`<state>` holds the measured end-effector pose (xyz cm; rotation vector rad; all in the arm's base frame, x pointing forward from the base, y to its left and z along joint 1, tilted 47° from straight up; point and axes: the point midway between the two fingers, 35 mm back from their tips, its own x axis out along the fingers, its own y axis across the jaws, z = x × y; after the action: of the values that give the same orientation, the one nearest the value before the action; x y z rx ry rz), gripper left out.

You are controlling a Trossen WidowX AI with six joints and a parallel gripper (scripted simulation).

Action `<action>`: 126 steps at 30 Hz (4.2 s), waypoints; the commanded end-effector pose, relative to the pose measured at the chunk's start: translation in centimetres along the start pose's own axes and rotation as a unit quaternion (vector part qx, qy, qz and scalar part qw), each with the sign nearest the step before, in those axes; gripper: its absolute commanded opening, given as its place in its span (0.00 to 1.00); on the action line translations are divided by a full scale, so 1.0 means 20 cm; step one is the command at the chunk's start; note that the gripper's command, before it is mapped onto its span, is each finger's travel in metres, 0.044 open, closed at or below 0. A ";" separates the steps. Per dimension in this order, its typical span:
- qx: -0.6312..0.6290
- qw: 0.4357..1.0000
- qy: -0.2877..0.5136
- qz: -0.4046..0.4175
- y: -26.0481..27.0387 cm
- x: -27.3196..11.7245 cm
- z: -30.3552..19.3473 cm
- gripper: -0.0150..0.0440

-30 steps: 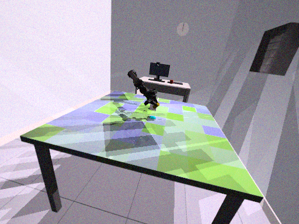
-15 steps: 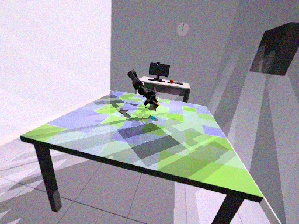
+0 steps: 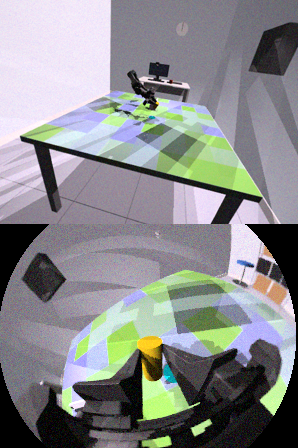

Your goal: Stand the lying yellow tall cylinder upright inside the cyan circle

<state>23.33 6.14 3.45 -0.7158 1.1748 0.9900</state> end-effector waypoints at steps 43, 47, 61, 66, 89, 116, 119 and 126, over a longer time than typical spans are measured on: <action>-0.071 0.983 -0.155 -0.065 -0.01 -0.08 0.01 0.43; -0.078 0.980 -0.166 -0.072 -0.02 -0.09 0.01 0.43; -0.105 0.968 -0.204 -0.103 -0.02 -0.12 0.01 0.43; -0.116 0.963 -0.217 -0.114 -0.02 -0.13 0.01 0.43; -0.125 0.958 -0.227 -0.125 -0.03 -0.14 0.01 0.43; -0.125 0.958 -0.225 -0.124 -0.16 0.07 -0.36 0.43; -0.125 0.959 -0.223 -0.124 -0.16 0.08 -0.38 0.43; -0.125 0.960 -0.219 -0.124 -0.18 0.11 -0.43 0.43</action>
<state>23.09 -2.00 -0.80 -0.7672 0.5705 1.0284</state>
